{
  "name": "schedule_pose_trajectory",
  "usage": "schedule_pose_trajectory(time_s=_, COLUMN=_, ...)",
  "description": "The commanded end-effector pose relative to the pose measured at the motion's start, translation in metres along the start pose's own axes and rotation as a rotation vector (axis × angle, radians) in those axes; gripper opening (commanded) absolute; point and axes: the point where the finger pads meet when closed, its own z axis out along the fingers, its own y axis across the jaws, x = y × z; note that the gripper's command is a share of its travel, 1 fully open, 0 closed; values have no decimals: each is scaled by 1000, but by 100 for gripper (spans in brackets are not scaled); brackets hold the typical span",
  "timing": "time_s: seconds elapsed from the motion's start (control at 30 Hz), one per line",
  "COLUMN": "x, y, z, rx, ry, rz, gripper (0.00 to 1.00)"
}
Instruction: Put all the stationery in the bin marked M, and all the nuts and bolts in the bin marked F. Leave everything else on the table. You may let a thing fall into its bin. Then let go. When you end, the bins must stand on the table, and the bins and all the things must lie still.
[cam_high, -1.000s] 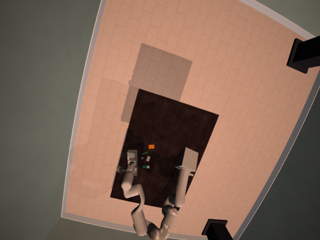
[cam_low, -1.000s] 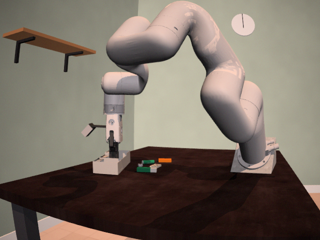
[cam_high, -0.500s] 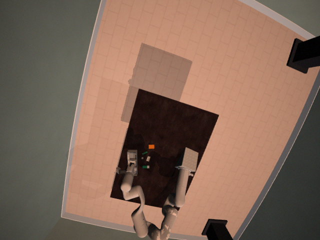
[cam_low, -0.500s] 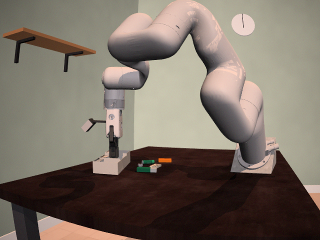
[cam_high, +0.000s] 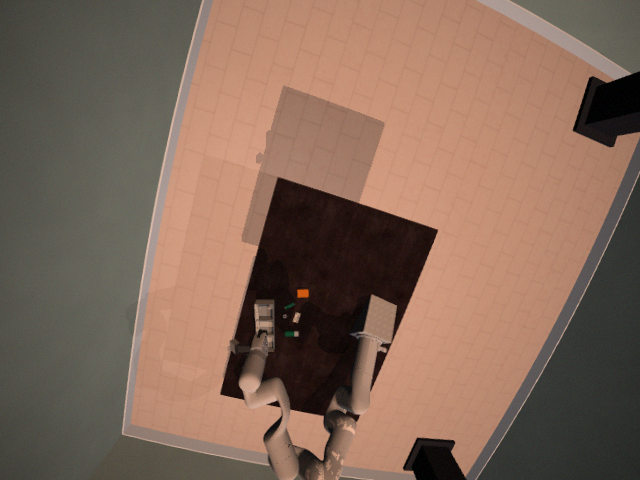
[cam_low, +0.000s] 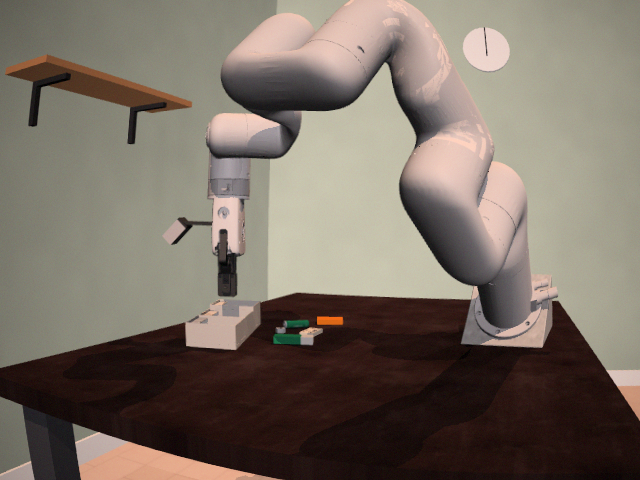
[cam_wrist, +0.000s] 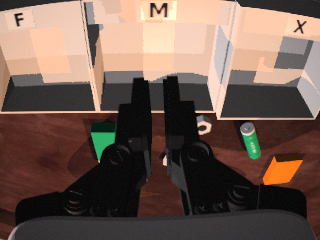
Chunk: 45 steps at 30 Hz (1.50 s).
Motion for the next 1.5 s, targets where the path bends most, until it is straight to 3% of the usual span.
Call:
schedule_pose_trajectory(time_s=0.0, x=1, y=0, z=-6, rx=-2, ry=2, rz=-1, gripper=7)
schedule_pose_trajectory(time_s=0.67, x=6, y=-84, z=-6, rx=-1, ry=2, rz=-1, gripper=7)
schedule_pose_trajectory(time_s=1.0, x=6, y=-84, z=4, rx=-1, ry=2, rz=-1, gripper=7)
schedule_pose_trajectory(time_s=1.47, x=6, y=-84, z=42, rx=-1, ry=2, rz=-1, gripper=7)
